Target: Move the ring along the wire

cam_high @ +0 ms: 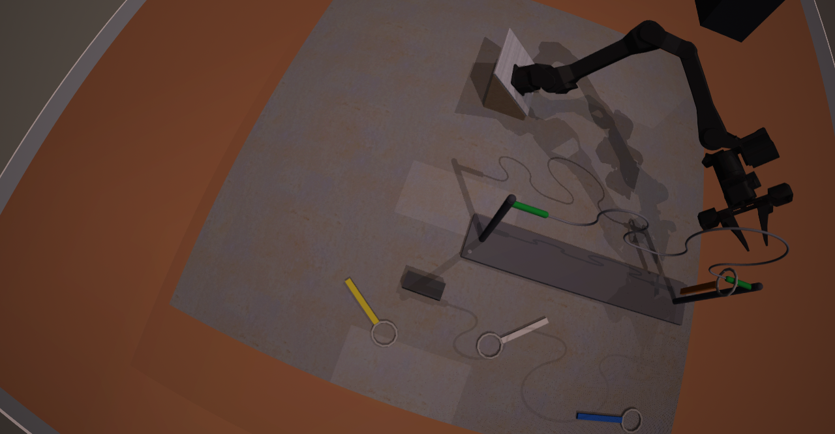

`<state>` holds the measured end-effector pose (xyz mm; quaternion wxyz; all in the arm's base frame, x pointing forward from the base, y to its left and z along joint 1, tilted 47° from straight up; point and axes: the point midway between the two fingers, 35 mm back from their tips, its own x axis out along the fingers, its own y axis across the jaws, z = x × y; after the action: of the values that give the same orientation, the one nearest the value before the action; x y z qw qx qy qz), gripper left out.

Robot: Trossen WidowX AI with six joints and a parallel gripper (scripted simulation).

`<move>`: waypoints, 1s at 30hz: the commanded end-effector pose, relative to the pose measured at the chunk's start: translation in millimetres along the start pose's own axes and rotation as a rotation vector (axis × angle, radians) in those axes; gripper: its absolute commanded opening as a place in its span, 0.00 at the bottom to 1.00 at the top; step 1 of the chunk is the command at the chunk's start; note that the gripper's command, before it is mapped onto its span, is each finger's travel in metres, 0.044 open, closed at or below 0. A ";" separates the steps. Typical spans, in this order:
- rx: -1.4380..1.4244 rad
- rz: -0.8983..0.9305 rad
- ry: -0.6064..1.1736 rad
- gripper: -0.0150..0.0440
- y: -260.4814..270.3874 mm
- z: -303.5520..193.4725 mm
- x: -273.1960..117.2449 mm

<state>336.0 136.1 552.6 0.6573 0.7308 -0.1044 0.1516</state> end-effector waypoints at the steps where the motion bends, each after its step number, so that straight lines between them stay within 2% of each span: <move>1: -0.155 -0.100 -0.034 0.53 -40.7 -37.1 6.8; 7: -0.437 -0.246 -0.064 0.53 -100.2 -97.5 -5.8; 15: -0.834 -0.391 -0.062 0.53 -168.6 -166.1 -56.4; 22: -0.843 -0.394 -0.062 0.53 -169.4 -166.4 -56.4; 30: -0.845 -0.389 -0.063 0.53 -147.9 -125.6 -8.1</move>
<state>358.9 293.9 408.4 0.9115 0.4065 -0.0346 -0.0528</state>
